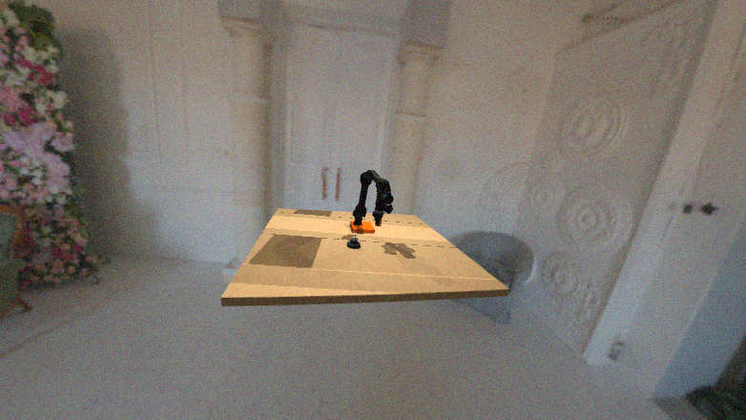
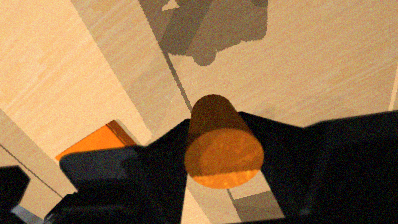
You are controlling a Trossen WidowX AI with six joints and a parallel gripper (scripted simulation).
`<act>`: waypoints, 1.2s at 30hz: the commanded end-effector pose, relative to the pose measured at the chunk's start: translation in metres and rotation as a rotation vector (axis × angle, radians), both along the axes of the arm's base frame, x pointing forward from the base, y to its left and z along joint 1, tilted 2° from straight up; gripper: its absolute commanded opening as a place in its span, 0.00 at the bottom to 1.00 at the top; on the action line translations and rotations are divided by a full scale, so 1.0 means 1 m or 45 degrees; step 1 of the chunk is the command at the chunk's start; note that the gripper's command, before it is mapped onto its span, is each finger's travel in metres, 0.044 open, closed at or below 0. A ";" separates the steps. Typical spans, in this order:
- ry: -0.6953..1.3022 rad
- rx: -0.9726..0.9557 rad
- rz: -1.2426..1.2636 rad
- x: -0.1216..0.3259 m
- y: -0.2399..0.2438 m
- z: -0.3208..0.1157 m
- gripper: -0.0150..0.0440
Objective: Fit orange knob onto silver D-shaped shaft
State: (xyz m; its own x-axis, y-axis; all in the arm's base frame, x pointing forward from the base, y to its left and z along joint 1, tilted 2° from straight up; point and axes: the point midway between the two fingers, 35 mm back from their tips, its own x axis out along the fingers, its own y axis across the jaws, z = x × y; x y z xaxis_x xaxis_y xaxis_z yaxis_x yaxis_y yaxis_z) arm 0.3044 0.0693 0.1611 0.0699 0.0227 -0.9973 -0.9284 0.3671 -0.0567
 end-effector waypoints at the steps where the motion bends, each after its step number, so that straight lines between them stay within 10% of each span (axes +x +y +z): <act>1: 0.005 0.002 0.004 0.005 -0.009 -0.004 0.25; 36: 0.002 -0.011 0.003 0.031 -0.112 -0.035 0.25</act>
State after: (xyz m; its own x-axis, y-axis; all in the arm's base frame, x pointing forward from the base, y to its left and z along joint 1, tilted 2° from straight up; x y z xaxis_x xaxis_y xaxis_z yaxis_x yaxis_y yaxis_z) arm 0.3346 -0.0351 0.1304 0.0705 0.0116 -0.9974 -0.9284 0.3665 -0.0614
